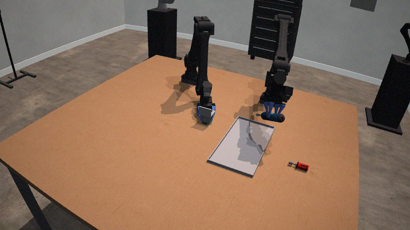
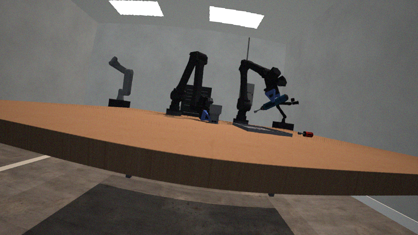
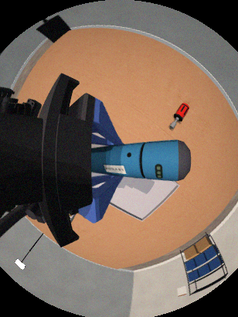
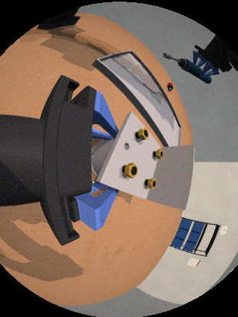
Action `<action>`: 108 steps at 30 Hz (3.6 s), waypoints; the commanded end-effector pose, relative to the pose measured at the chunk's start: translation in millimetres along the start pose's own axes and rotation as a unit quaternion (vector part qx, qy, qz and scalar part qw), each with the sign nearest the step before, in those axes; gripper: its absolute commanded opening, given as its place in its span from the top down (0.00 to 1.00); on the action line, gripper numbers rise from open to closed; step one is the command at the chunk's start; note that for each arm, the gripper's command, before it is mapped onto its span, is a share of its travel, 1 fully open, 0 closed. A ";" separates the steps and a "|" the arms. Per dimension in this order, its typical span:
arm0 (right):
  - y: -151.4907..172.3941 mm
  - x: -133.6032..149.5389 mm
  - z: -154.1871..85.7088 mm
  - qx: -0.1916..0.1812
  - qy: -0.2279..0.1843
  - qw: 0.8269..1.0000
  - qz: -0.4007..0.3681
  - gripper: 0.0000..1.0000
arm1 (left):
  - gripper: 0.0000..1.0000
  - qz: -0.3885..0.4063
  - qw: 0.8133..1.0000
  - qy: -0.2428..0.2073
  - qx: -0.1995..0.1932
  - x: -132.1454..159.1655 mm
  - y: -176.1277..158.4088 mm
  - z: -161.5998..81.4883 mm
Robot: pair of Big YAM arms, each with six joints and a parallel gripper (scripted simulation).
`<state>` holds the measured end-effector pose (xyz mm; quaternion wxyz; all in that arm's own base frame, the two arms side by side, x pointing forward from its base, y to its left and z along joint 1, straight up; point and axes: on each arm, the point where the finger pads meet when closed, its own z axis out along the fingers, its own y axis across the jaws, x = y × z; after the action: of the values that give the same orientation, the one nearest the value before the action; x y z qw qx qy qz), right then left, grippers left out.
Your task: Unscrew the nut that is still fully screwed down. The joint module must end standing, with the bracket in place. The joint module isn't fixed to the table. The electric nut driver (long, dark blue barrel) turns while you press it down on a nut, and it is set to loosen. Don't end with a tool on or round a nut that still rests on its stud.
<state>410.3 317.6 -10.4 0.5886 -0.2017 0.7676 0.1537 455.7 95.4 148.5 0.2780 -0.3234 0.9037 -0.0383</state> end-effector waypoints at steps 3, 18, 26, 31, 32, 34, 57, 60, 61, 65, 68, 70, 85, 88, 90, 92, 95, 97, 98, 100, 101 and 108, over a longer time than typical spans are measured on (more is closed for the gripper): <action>-0.9 16.9 -0.1 0.001 0.020 1.000 -0.008 0.41 | 0.58 -0.051 0.998 -0.021 -0.008 -55.9 5.4 -15.2; -0.9 16.9 -0.1 0.001 0.020 1.000 -0.008 0.41 | 0.58 -0.115 0.992 0.017 -0.052 -64.8 46.1 -11.6; -0.9 16.9 -0.1 0.001 0.020 1.000 -0.008 0.41 | 0.58 -0.142 0.988 0.021 -0.064 -73.4 58.2 -24.7; -0.9 16.9 -0.1 0.001 0.020 1.000 -0.008 0.41 | 0.58 -0.167 0.981 0.046 -0.086 -69.8 78.9 -11.3; -0.9 16.9 -0.1 0.001 0.020 1.000 -0.008 0.41 | 0.58 -0.173 0.979 0.050 -0.090 -70.2 83.0 -11.6; -0.9 16.9 -0.1 0.001 0.020 1.000 -0.008 0.41 | 0.58 -0.187 0.976 0.057 -0.098 -71.0 91.1 -12.1; -0.9 16.9 -0.1 0.001 0.020 1.000 -0.008 0.41 | 0.58 -0.304 0.930 0.121 -0.169 -73.6 163.6 -22.0; -0.9 16.9 -0.1 0.001 0.020 1.000 -0.008 0.41 | 0.58 -0.298 0.935 0.106 -0.160 -79.6 154.8 -35.9; -0.9 16.9 -0.1 0.001 0.020 1.000 -0.008 0.41 | 0.58 -0.298 0.935 0.106 -0.160 -79.6 154.8 -35.9; -0.9 16.9 -0.1 0.001 0.020 1.000 -0.008 0.41 | 0.58 -0.323 0.920 0.131 -0.180 -72.7 175.0 -25.3; -0.9 16.9 -0.1 0.001 0.020 1.000 -0.008 0.41 | 0.58 -0.342 0.909 0.142 -0.190 -71.9 186.4 -28.7; -0.9 16.9 -0.1 0.001 0.020 1.000 -0.008 0.41 | 0.58 -0.355 0.902 0.148 -0.197 -71.3 194.0 -30.9; -0.9 16.9 -0.1 0.001 0.020 1.000 -0.008 0.41 | 0.58 -0.370 0.894 0.152 -0.203 -77.0 195.2 -42.3; -0.9 16.9 -0.1 0.001 0.020 1.000 -0.008 0.41 | 0.58 -0.370 0.894 0.151 -0.203 -78.7 194.6 -42.5; -0.9 16.9 -0.1 0.001 0.020 1.000 -0.008 0.41 | 0.58 -0.370 0.894 0.150 -0.202 -79.8 194.2 -42.7; -0.9 16.9 -0.1 0.001 0.020 1.000 -0.008 0.41 | 0.58 -0.370 0.894 0.151 -0.203 -80.2 194.2 -41.9; -0.9 16.9 -0.1 0.001 0.020 1.000 -0.008 0.41 | 0.58 -0.370 0.894 0.151 -0.203 -80.2 194.2 -41.9; -0.9 16.9 -0.1 0.001 0.020 1.000 -0.008 0.41 | 0.58 -0.369 0.894 0.150 -0.202 -80.6 194.0 -42.4; -0.9 16.9 -0.1 0.001 0.020 1.000 -0.008 0.41 | 0.58 -0.369 0.895 0.149 -0.201 -81.3 193.9 -42.7; -0.9 16.9 -0.1 0.001 0.020 1.000 -0.008 0.41 | 0.58 -0.368 0.896 0.147 -0.200 -82.6 193.5 -43.3; -0.9 16.9 -0.1 0.001 0.020 1.000 -0.008 0.41 | 0.58 -0.368 0.897 0.145 -0.199 -83.2 193.4 -43.7; -0.9 16.9 -0.1 0.001 0.020 1.000 -0.008 0.41 | 0.58 -0.368 0.895 0.150 -0.201 -82.2 193.7 -42.3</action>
<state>410.3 317.6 -10.4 0.5886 -0.2017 0.7676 0.1537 350.1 281.4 140.3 -0.0050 -0.6750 0.7378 0.0004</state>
